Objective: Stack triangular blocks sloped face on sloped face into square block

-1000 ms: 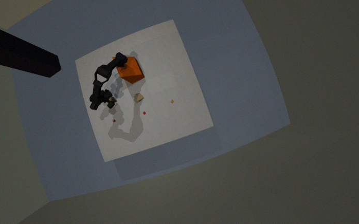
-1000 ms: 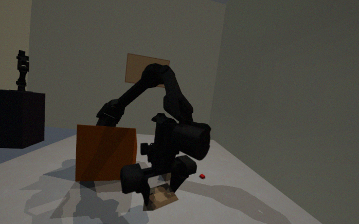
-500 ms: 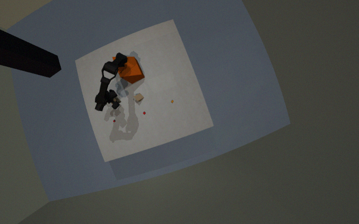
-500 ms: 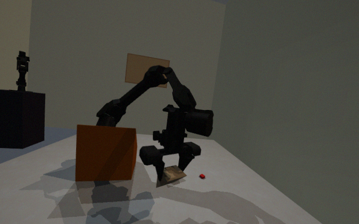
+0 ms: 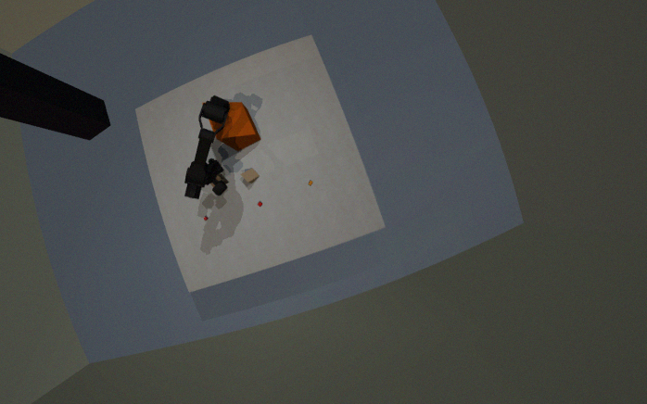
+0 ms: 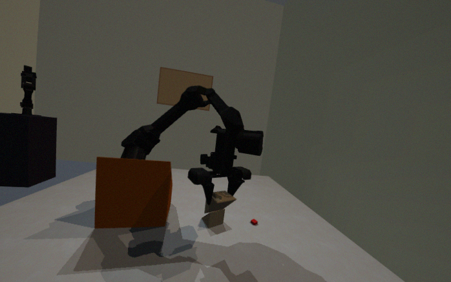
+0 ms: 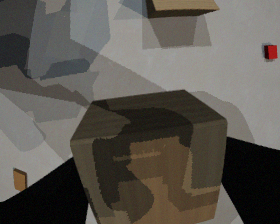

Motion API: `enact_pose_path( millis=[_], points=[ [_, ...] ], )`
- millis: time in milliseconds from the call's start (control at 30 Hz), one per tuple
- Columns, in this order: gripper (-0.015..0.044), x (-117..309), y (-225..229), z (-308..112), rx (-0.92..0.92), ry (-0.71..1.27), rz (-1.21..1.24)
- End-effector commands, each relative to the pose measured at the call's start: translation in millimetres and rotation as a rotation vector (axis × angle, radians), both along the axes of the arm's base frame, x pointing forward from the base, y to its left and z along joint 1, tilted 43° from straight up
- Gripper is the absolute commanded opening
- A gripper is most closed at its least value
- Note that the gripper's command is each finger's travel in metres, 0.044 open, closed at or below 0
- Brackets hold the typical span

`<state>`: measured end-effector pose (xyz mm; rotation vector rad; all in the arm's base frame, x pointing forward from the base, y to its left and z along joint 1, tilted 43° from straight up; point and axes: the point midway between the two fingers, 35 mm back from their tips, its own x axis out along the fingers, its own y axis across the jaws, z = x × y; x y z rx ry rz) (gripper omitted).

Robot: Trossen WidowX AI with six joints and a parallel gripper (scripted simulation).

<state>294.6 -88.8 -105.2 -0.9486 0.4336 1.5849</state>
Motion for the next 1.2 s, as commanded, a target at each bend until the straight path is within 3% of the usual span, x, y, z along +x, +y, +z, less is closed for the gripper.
enact_pose_path(
  millis=[0,1167],
  points=[
    [0.0,4.2,11.0,16.2,0.002,-0.002,-0.007],
    [0.0,-6.1,126.1,131.6,0.047,-0.003,0.005]
  ],
)
